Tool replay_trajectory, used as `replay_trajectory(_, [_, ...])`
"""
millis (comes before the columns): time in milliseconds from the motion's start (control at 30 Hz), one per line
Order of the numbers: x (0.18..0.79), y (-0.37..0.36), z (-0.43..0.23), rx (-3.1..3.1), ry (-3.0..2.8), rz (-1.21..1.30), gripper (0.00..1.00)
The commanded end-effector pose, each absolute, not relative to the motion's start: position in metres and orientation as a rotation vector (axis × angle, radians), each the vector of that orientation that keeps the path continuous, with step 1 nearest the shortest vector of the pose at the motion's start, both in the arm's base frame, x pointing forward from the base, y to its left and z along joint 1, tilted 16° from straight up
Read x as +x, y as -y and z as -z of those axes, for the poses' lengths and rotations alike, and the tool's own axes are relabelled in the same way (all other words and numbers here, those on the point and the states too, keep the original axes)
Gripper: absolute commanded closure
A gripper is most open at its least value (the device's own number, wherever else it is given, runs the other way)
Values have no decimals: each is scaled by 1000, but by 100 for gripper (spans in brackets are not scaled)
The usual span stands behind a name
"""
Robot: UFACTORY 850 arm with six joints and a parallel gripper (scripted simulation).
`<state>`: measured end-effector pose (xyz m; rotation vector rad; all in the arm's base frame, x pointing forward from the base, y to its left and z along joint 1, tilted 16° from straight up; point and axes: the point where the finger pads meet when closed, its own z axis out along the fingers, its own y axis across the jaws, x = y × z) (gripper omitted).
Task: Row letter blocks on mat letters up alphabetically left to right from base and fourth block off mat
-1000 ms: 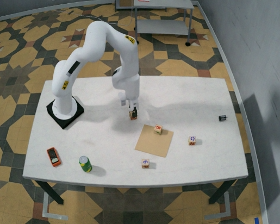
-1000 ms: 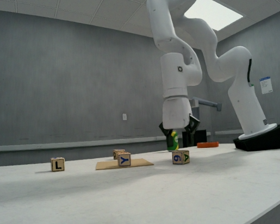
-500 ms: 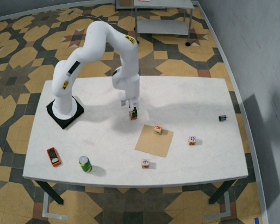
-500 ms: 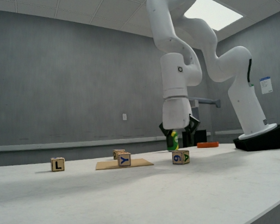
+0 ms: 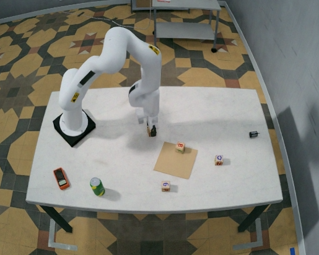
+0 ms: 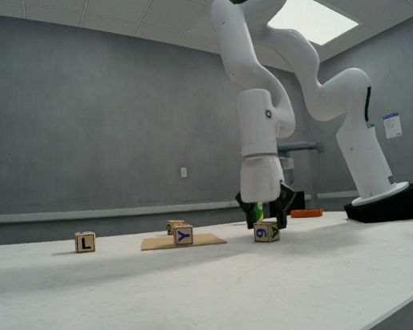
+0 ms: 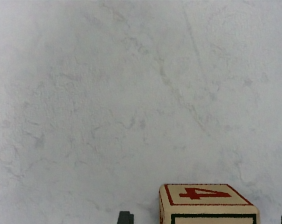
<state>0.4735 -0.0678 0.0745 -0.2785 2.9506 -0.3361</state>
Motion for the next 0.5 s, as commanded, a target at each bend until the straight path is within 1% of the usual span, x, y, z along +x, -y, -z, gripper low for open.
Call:
replay_trajectory(0, [477, 71, -63, -278, -2936, 341, 13])
replay_trajectory(467, [479, 72, -54, -278, -2936, 341, 13])
